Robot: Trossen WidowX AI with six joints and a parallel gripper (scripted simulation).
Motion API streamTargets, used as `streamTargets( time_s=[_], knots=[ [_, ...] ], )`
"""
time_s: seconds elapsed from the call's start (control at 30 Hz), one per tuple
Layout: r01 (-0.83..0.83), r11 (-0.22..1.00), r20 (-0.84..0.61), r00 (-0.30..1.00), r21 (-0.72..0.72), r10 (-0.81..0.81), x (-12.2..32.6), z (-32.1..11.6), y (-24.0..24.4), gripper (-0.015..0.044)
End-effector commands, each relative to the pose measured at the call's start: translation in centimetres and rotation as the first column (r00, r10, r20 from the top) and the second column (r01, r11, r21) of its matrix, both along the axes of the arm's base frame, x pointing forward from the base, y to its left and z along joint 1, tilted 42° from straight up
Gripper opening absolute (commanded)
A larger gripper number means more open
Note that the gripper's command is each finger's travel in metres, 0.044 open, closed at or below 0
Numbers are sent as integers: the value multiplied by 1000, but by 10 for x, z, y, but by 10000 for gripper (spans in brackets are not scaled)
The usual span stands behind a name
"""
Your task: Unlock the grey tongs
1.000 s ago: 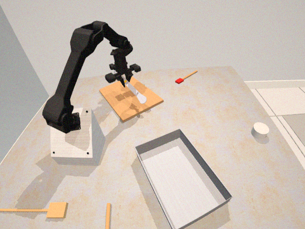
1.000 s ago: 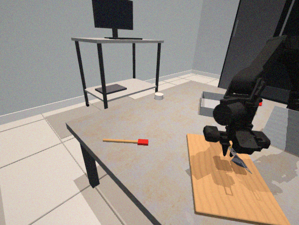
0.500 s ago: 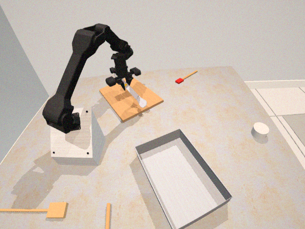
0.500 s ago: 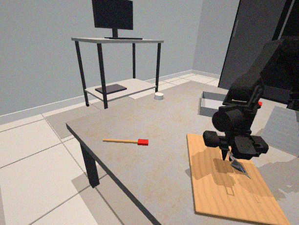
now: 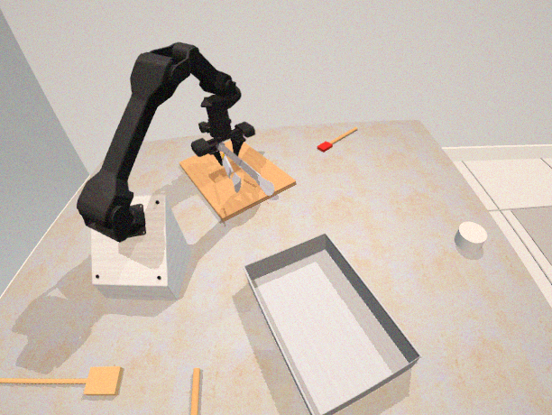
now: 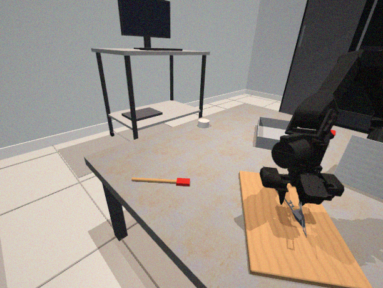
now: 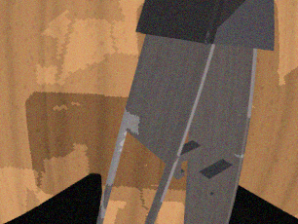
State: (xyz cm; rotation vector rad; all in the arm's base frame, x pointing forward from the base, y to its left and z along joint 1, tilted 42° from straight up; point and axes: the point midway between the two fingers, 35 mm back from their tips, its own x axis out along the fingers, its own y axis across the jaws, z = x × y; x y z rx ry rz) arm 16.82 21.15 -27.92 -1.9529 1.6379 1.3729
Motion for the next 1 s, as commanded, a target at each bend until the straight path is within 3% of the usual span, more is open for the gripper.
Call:
streamTargets(
  time_s=[0.0, 0.17, 0.33, 0.67, 0.97],
  knots=[
    [-1, 1000, 2, 1000, 0, 1, 0, 0, 0, 323],
    [-1, 1000, 2, 1000, 0, 1, 0, 0, 0, 440],
    [-3, 1000, 0, 1000, 4, 3, -15, 20, 10, 440],
    [-10, 1000, -12, 1000, -5, 10, -123, 138, 21, 440],
    [-15, 1000, -11, 1000, -2, 15, -124, 151, 31, 440]
  ],
)
